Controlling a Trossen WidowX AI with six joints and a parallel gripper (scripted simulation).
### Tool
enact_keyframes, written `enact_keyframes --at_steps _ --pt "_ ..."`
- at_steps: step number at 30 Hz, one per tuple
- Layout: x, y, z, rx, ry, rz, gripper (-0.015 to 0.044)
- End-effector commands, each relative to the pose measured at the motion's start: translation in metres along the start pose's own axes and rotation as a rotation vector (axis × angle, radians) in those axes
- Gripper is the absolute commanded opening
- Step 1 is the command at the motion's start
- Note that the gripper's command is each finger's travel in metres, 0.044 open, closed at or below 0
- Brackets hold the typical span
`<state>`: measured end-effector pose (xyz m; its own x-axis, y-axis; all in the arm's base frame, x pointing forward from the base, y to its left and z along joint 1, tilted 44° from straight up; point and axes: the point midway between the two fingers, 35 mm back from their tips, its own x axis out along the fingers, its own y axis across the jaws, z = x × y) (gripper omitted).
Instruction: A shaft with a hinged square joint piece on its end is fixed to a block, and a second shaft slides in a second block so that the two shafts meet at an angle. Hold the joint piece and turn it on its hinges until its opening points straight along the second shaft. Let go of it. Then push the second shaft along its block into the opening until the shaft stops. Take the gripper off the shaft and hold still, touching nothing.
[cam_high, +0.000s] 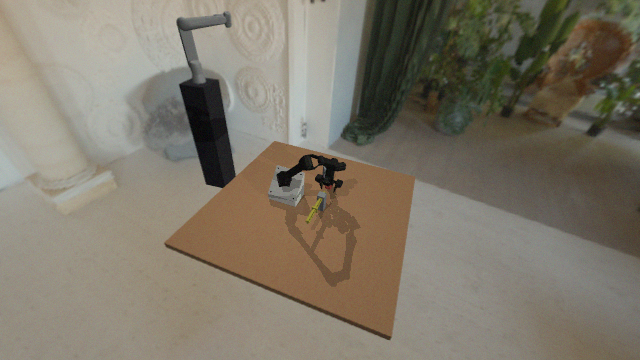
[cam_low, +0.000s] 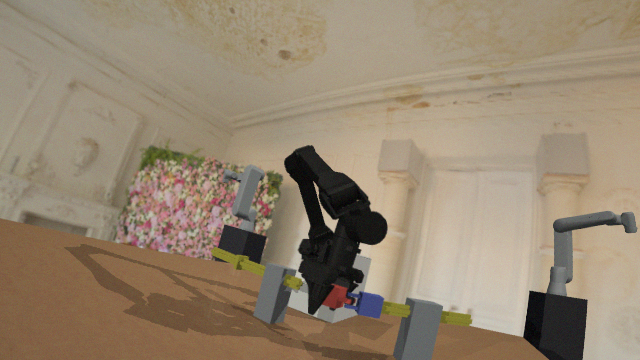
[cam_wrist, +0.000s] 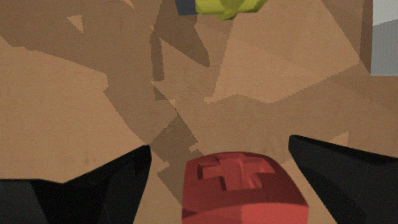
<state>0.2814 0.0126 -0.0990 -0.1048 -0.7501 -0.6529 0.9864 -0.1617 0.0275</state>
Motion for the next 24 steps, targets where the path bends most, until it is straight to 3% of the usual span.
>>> enact_keyframes --at_steps 1,5,11,18,24 --pt "0.000 0.000 0.000 -0.001 0.000 0.000 0.0440" --pt "-0.003 0.000 0.001 -0.002 0.021 -0.002 0.0440" --pt "-0.028 0.000 0.005 -0.010 0.190 -0.003 0.0440" --pt "-0.030 0.001 0.004 -0.017 0.196 0.000 0.0440" --pt "-0.045 0.004 0.003 -0.198 0.187 0.015 0.0440"
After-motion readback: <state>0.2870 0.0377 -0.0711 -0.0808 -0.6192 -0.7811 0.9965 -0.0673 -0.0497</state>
